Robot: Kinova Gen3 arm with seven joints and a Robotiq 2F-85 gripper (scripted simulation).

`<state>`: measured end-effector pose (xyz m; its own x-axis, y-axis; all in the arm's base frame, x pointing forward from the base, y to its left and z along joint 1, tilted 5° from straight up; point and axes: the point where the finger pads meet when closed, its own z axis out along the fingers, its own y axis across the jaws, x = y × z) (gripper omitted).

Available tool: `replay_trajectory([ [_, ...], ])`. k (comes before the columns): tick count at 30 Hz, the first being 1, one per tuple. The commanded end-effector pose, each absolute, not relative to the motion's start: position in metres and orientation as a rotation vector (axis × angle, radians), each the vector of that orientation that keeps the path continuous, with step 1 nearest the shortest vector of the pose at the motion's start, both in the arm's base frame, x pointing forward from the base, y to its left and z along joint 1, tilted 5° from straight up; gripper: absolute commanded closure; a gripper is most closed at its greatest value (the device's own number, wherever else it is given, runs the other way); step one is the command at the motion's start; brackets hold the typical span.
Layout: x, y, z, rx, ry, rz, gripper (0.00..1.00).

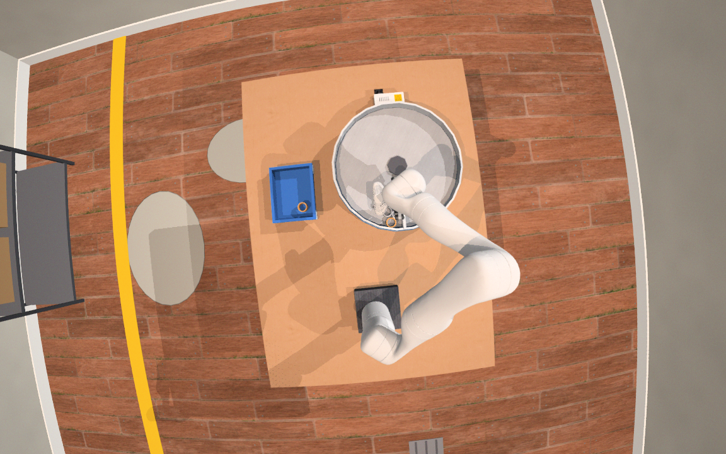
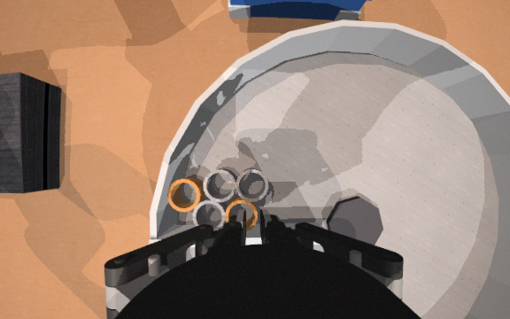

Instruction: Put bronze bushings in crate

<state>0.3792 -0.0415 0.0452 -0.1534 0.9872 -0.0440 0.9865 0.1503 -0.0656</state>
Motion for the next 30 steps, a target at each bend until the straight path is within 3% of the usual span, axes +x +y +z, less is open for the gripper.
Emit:
replay_trajectory([
  [1,0.3795,-0.0410,0.0453,-2.037,-2.377,0.122,0.86],
  [30,0.3789,-0.0415,0.0356,-2.037,-2.377,0.122,0.86],
])
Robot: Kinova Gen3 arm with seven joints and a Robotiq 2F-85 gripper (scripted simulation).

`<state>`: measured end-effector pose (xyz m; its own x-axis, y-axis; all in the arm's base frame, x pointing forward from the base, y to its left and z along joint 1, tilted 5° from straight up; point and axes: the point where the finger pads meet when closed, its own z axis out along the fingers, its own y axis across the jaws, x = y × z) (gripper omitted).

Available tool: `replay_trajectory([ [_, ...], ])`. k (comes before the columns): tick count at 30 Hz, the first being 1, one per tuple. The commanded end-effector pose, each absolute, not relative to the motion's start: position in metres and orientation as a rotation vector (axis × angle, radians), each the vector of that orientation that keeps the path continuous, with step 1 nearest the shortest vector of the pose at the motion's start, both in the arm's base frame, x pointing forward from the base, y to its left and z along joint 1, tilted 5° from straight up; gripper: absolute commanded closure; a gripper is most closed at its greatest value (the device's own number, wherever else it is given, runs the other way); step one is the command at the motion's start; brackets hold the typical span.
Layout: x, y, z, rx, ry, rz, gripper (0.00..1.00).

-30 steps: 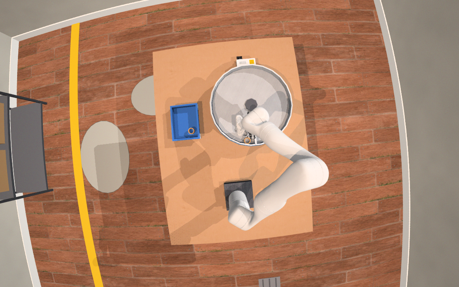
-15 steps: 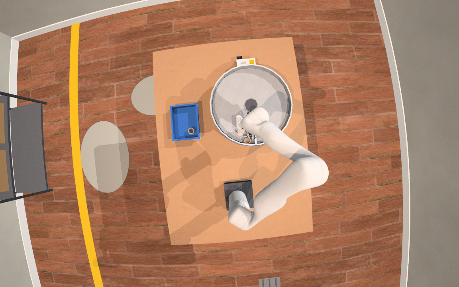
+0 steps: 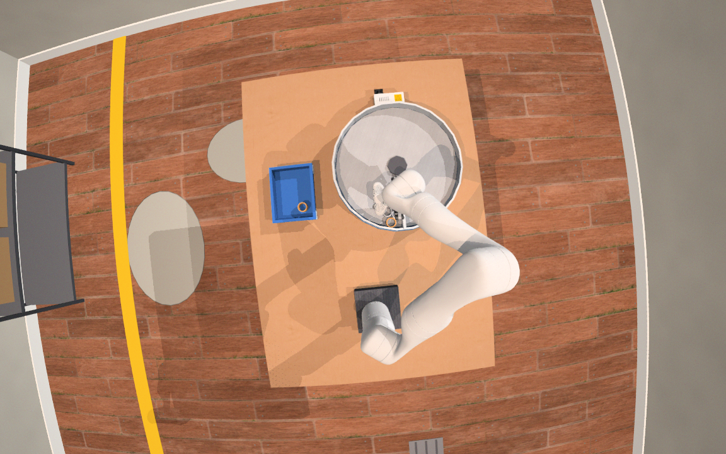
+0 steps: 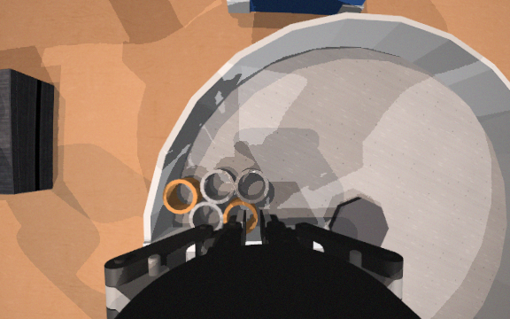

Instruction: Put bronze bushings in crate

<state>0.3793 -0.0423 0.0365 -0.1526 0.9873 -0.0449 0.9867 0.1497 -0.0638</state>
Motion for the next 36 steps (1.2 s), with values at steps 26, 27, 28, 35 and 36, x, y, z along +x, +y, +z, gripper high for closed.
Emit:
replay_trajectory([
  [26,0.3786,-0.0417,0.0311,-2.037,-2.377,0.122,0.86],
  [27,0.3786,-0.0417,0.0311,-2.037,-2.377,0.122,0.86],
  [28,0.3786,-0.0417,0.0311,-2.037,-2.377,0.122,0.86],
  [35,0.3784,-0.0420,0.0267,-2.037,-2.377,0.122,0.86],
  [36,0.3784,-0.0420,0.0267,-2.037,-2.377,0.122,0.86],
])
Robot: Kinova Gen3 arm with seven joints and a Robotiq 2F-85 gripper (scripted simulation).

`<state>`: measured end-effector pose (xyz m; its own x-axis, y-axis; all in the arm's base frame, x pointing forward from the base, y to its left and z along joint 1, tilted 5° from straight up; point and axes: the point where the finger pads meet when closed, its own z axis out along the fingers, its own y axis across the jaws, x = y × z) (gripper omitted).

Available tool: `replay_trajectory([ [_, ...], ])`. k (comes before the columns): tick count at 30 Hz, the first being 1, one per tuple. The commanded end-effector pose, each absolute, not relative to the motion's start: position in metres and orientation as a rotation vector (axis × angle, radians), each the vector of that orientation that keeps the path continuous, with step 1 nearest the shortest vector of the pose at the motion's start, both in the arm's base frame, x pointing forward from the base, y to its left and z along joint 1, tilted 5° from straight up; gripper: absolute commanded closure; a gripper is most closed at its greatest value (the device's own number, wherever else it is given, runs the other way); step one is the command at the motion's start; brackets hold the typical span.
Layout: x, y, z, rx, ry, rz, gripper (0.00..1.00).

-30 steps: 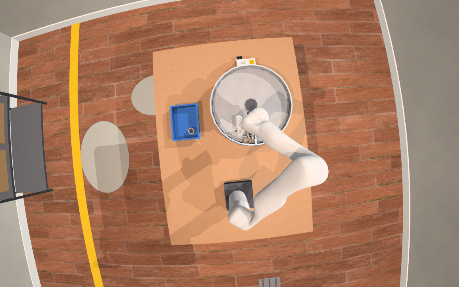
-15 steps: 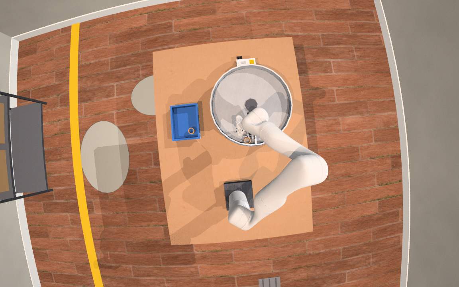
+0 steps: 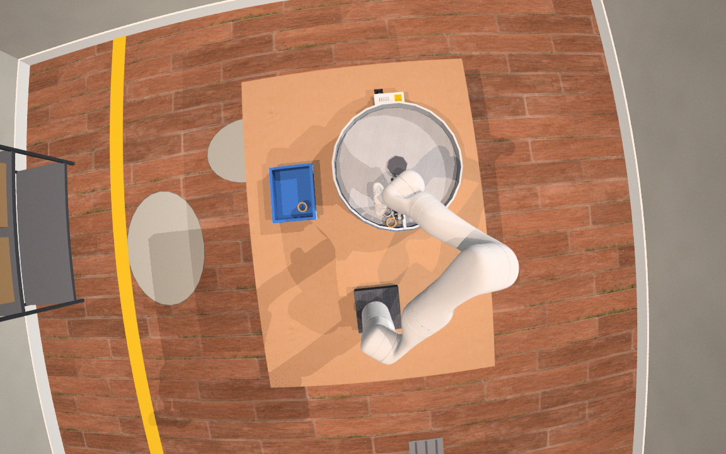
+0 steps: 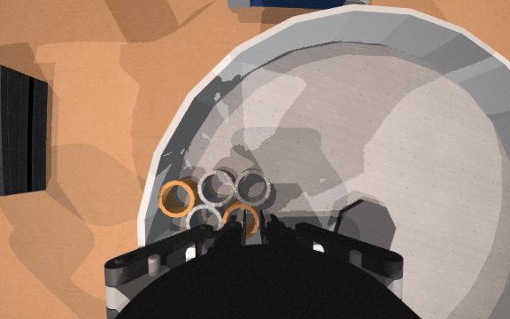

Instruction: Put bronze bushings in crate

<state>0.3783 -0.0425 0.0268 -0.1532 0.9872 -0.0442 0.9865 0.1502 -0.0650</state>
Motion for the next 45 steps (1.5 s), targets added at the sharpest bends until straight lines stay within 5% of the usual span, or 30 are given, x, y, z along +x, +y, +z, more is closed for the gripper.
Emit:
replay_trajectory([
  [1,0.3784,-0.0420,0.0267,-2.037,-2.377,0.122,0.86],
  [26,0.3781,-0.0422,0.0222,-2.037,-2.377,0.122,0.86],
  [27,0.3781,-0.0422,0.0222,-2.037,-2.377,0.122,1.00],
  [45,0.3785,-0.0420,0.0223,-2.037,-2.377,0.121,1.00],
])
